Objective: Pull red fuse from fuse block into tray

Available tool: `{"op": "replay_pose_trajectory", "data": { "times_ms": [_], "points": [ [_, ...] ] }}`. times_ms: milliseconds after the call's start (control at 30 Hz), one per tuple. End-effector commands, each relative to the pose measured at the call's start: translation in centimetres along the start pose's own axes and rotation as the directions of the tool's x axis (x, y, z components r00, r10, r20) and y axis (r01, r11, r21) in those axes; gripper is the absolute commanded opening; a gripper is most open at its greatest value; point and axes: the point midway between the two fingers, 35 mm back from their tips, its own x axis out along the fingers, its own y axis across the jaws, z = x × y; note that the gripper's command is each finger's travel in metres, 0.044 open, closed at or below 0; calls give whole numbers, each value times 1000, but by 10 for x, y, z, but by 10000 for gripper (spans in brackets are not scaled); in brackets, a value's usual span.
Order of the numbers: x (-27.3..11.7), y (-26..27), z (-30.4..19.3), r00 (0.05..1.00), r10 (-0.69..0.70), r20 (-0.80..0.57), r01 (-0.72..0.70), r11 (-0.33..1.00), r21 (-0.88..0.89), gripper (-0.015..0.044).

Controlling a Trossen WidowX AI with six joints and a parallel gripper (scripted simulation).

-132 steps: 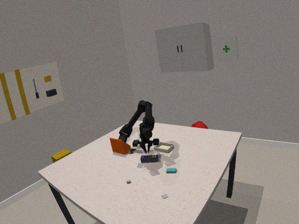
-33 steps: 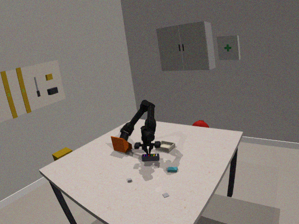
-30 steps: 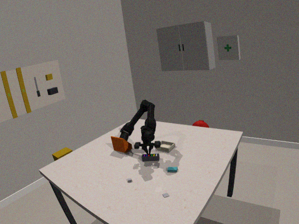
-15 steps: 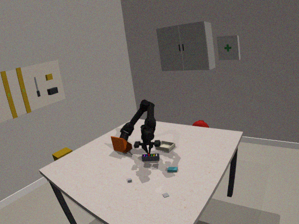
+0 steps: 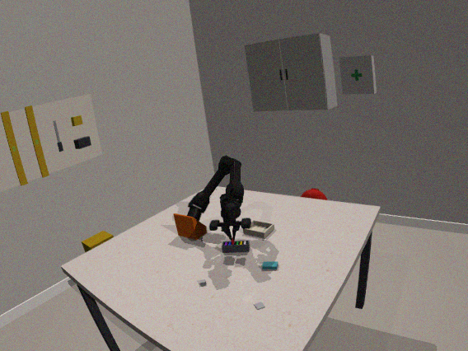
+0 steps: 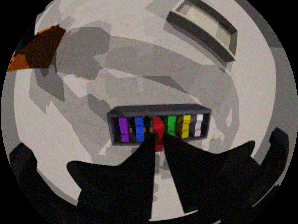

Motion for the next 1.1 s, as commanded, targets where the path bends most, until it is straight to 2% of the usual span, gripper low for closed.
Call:
{"op": "replay_pose_trajectory", "data": {
  "times_ms": [0,1067],
  "points": [
    [-3,-1,-1,1000,3,-4,-3,1000,-6,0],
    [-26,0,0,1000,2,-3,-2,1000,-4,0]
  ]
}}
